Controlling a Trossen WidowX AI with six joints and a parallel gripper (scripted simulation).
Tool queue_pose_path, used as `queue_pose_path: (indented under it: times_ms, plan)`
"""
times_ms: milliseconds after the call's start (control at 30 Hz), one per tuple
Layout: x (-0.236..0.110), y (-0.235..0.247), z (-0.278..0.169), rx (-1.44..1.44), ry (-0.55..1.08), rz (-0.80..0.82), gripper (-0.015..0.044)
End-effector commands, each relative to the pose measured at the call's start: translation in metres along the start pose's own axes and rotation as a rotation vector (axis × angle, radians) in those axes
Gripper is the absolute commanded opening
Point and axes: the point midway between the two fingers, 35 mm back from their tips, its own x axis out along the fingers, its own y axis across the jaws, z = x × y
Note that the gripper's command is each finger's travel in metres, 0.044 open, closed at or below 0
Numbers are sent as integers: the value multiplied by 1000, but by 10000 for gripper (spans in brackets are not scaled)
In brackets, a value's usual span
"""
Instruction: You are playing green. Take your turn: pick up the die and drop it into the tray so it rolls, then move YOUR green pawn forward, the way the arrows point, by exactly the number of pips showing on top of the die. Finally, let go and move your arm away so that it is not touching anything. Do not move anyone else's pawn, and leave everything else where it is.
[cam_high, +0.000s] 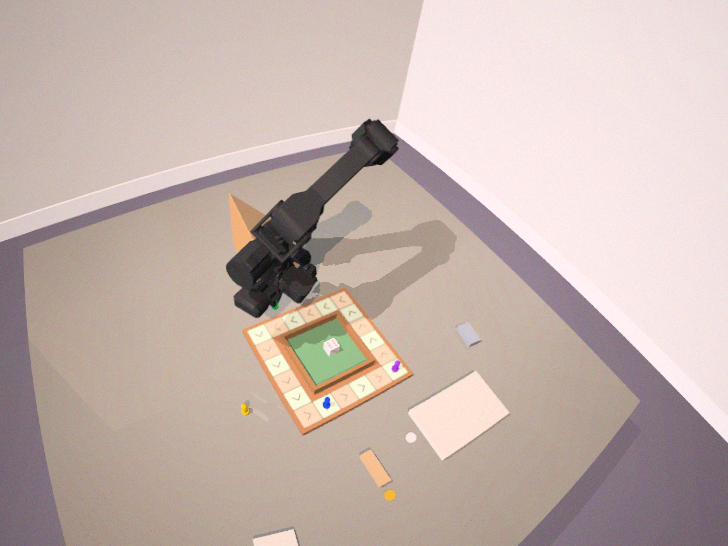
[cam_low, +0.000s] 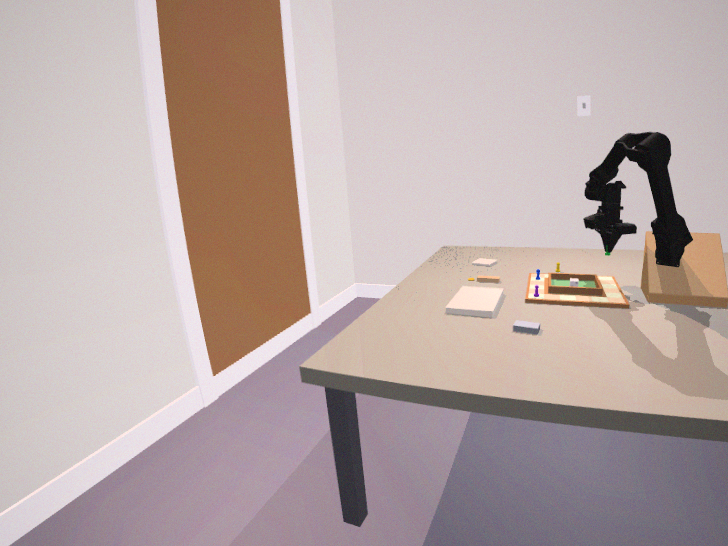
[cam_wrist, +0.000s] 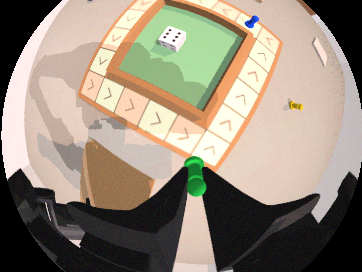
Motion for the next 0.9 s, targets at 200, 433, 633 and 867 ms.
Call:
queue_pose_path:
  times_ms: [200, 433, 633, 867]
  plan:
    - [-38, 7, -3, -7, 1, 3, 0]
    - [-39, -16, 15, -5, 6, -8, 0]
    - [-38, -40, 36, -3, 9, -18, 0]
    - [-31, -66, 63, -4, 9, -24, 0]
